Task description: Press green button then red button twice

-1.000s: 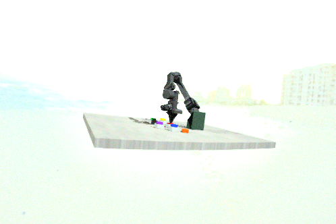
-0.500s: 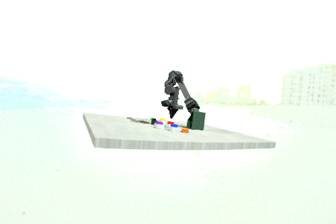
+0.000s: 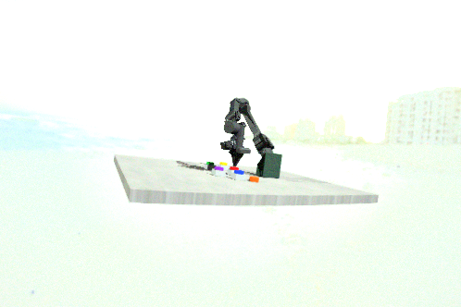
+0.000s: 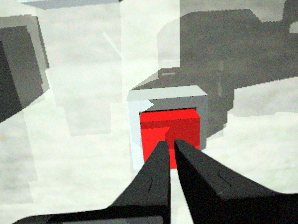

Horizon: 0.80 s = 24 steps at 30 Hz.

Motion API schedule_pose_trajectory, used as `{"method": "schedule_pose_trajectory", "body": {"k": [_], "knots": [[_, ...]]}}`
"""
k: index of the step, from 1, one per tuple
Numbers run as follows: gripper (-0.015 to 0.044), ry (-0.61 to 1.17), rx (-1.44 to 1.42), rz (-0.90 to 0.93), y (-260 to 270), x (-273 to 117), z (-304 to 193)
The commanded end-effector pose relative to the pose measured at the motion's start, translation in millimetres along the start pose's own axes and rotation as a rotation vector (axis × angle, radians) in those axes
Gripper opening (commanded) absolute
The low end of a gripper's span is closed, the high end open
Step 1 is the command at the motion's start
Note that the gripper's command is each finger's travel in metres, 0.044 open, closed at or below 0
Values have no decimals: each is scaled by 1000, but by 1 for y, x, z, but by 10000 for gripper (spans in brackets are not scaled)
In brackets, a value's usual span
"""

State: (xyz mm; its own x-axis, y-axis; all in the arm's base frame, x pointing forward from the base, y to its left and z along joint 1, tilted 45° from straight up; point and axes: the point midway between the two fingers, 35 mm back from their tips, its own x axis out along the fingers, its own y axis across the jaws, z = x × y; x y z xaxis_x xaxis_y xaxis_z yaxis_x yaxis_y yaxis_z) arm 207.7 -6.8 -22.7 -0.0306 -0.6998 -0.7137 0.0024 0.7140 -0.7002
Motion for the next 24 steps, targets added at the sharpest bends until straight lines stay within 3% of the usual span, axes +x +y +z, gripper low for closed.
{"method": "schedule_pose_trajectory", "body": {"k": [1, 24], "knots": [[20, -1, -7, -6, -1, 8, -1], [20, -1, -1, -1, 0, 8, 0]]}}
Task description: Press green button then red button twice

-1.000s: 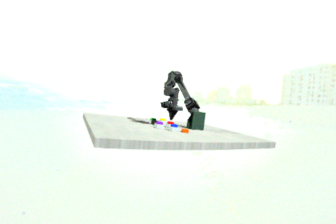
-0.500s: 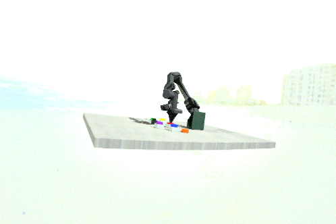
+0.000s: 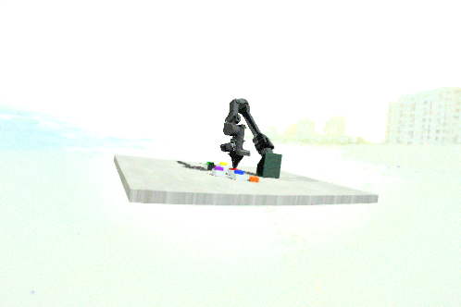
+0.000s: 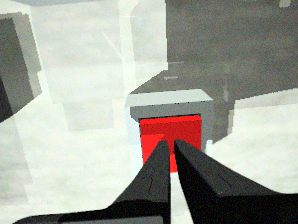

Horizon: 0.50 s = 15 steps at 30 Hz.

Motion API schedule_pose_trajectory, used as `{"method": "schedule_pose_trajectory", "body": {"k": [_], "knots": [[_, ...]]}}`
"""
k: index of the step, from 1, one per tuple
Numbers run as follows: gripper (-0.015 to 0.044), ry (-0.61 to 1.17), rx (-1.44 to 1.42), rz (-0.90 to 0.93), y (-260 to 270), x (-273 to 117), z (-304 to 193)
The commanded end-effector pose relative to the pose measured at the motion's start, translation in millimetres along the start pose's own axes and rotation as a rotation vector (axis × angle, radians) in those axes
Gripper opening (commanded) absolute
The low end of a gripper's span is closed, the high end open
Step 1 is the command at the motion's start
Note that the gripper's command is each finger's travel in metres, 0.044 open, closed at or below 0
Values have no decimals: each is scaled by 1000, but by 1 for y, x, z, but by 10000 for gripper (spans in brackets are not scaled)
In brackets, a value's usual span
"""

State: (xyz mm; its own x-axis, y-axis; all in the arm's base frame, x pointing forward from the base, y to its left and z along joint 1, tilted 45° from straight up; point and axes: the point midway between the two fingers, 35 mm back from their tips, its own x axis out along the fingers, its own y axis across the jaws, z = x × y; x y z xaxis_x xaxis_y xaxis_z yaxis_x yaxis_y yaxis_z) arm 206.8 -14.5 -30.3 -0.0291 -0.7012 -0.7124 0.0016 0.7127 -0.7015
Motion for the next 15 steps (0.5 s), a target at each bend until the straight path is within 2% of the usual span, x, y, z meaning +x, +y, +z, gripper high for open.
{"method": "schedule_pose_trajectory", "body": {"k": [1, 3, 7, 11, 15], "knots": [[20, 0, -2, 0, 0, -10, 0], [20, 0, -6, -2, 0, -30, 0], [20, 1, -6, -3, 0, -33, 0], [125, 5, -36, 15, 17, -41, 7], [230, 12, -74, 40, 61, -60, 22]]}}
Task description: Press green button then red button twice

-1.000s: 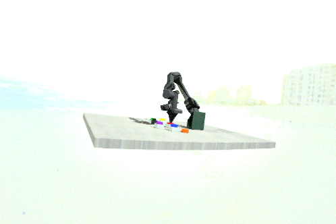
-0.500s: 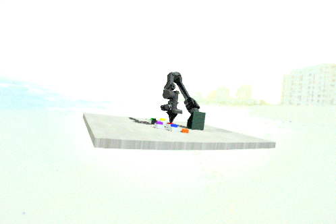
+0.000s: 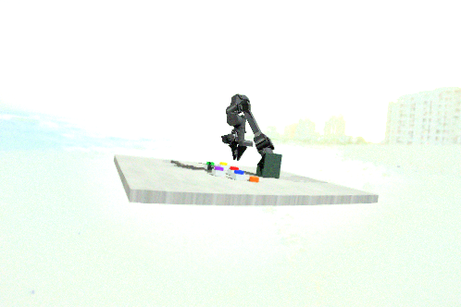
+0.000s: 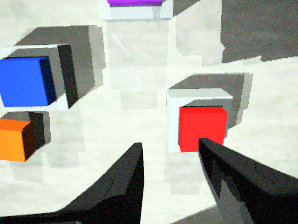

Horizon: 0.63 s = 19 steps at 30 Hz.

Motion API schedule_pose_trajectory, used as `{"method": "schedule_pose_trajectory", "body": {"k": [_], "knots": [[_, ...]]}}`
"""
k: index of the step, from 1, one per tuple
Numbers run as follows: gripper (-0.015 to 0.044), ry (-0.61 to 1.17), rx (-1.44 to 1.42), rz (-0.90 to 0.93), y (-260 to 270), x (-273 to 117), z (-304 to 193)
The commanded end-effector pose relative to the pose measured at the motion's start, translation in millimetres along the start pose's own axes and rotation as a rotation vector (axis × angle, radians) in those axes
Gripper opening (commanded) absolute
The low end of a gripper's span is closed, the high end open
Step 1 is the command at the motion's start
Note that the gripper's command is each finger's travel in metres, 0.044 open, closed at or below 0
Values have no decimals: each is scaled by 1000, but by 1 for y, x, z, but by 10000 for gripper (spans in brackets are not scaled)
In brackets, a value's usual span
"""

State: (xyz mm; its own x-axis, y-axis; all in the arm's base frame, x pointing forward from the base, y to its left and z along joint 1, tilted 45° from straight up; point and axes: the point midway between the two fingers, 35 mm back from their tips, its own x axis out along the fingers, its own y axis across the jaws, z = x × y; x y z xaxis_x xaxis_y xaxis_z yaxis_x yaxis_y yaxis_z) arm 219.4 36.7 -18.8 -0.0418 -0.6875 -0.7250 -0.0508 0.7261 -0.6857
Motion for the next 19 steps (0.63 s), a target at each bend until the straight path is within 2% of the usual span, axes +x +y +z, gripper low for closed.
{"method": "schedule_pose_trajectory", "body": {"k": [1, 7, 12, 19], "knots": [[256, -1, -16, 20, 43, -19, 17], [400, -9, 21, 6, 114, -42, 32], [400, -14, 47, -7, 160, -50, 31], [400, -15, 49, -9, 164, -50, 31]]}}
